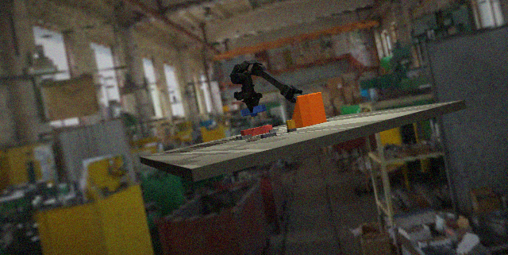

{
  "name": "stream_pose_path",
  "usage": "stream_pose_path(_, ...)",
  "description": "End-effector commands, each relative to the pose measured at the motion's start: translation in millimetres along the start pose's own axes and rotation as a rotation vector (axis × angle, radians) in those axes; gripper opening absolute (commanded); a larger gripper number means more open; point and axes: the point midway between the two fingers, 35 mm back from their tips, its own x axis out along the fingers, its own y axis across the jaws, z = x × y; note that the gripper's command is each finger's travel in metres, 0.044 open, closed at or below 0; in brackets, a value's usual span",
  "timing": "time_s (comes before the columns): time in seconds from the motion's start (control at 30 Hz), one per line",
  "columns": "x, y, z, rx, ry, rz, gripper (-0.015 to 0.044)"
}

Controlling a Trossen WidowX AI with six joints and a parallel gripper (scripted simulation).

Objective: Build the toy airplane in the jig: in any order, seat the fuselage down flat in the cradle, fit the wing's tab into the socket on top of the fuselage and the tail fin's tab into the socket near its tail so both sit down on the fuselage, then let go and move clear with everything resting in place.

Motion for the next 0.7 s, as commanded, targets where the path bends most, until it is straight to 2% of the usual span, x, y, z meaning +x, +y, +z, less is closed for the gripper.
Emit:
stream_pose_path(0.0,2.1,-11.7,6.3,0.068,-0.009,-0.001,0.0)
stream_pose_path(0.67,15.6,-70.8,27.8,0.405,-0.032,-0.011,0.0)
